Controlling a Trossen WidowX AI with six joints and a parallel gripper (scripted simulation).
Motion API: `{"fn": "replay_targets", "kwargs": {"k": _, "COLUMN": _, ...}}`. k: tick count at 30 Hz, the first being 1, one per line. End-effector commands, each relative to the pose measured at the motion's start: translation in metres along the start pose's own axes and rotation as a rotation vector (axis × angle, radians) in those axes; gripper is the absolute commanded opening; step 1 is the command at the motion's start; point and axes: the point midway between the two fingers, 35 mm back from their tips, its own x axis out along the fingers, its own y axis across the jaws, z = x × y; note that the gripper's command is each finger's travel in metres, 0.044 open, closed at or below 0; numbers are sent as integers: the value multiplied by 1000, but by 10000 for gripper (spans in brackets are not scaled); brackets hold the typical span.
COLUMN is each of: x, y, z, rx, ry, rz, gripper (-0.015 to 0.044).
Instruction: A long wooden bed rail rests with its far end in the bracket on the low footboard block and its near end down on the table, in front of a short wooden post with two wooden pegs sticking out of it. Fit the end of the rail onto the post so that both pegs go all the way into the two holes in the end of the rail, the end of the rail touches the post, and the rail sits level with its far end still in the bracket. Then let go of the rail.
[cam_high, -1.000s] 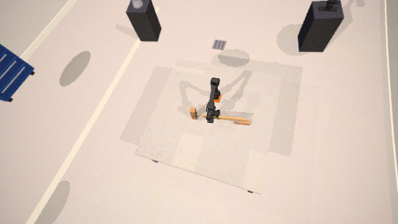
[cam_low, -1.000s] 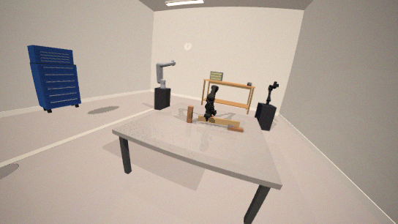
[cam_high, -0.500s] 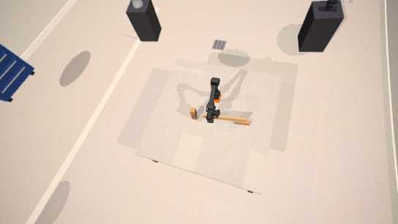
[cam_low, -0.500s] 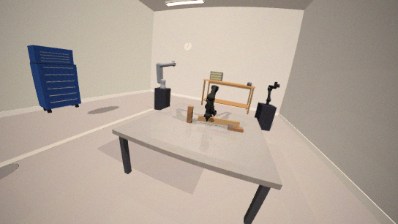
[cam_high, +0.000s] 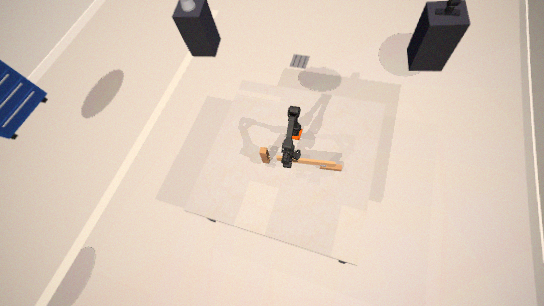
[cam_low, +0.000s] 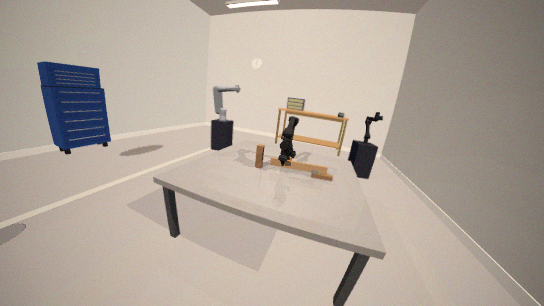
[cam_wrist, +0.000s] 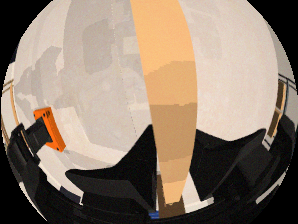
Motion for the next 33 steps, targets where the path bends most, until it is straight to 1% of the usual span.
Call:
{"fn": "replay_targets", "kwargs": {"k": 1, "x": -3, "y": -1, "z": 0, "rx": -2, "ry": -9, "rz": -15, "gripper": 0}}
{"fn": "replay_targets", "kwargs": {"k": 33, "x": -2, "y": -1, "z": -11, "rx": -2, "ry": -8, "rz": -15, "gripper": 0}}
